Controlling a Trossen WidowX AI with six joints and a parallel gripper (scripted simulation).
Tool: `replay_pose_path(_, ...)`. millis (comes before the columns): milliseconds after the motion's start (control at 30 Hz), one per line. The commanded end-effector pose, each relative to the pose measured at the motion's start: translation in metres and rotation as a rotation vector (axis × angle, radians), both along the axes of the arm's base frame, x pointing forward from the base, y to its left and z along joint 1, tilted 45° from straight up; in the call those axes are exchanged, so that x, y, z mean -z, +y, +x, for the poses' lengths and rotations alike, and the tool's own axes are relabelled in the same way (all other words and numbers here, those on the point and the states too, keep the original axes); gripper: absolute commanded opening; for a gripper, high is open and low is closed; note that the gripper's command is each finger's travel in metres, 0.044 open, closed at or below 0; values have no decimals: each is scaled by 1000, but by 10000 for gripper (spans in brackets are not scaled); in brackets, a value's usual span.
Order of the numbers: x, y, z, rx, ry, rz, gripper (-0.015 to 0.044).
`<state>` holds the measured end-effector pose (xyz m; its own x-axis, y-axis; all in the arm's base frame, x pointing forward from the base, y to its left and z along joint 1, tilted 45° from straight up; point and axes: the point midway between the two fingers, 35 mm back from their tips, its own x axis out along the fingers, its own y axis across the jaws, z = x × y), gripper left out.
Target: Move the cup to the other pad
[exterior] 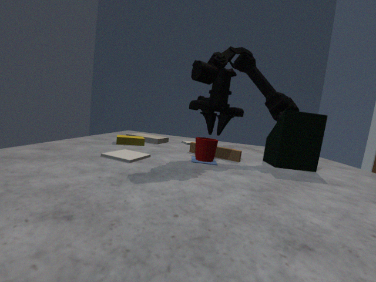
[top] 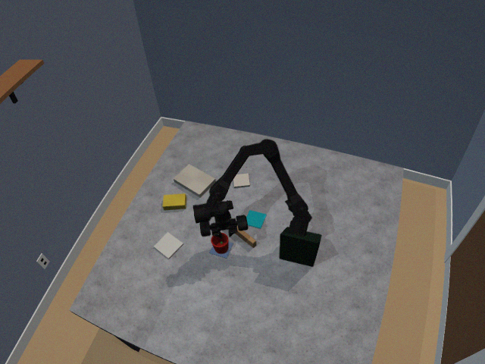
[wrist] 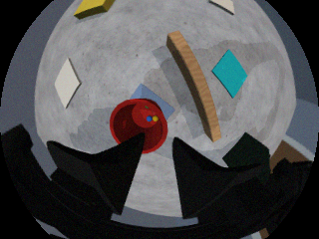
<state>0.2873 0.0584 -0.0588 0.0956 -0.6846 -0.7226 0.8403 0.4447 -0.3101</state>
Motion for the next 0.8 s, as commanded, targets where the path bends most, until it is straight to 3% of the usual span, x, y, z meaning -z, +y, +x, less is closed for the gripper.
replay_pose_path(0, 7, -8, -2, 0, 13, -10, 148)
replay_pose_path(767, 33, -35, 0, 0, 12, -13, 148)
